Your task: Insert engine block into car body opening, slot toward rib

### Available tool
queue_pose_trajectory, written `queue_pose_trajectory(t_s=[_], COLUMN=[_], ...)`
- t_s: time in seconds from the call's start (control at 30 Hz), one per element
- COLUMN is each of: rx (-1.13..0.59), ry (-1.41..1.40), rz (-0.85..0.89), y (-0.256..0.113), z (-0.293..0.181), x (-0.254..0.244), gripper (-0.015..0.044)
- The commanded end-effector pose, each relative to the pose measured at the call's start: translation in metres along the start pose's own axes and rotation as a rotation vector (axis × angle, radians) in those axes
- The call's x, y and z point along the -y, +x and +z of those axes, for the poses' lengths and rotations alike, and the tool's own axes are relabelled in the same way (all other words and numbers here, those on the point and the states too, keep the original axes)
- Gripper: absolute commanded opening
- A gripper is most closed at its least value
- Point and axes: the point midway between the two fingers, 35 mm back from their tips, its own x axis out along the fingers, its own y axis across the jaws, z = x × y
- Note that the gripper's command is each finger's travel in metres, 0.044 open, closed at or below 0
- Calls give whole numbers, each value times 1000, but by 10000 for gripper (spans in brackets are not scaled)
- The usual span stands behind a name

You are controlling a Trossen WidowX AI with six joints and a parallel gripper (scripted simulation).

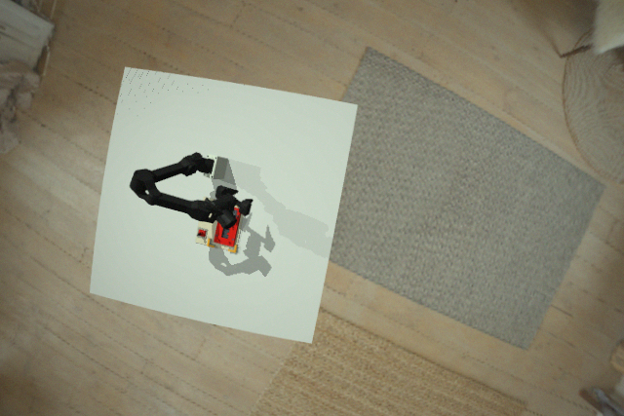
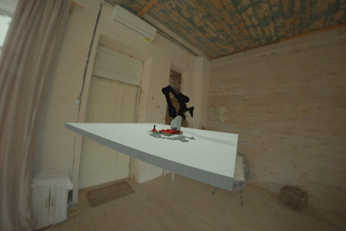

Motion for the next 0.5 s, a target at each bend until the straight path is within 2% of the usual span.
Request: queue_pose_trajectory(t_s=[0.0, 0.47], rx=[44, 184], ry=[153, 616], rz=[-19, -64], y=[-4, -16], z=[14, 53], x=[-1, 6], gripper=[440, 440])
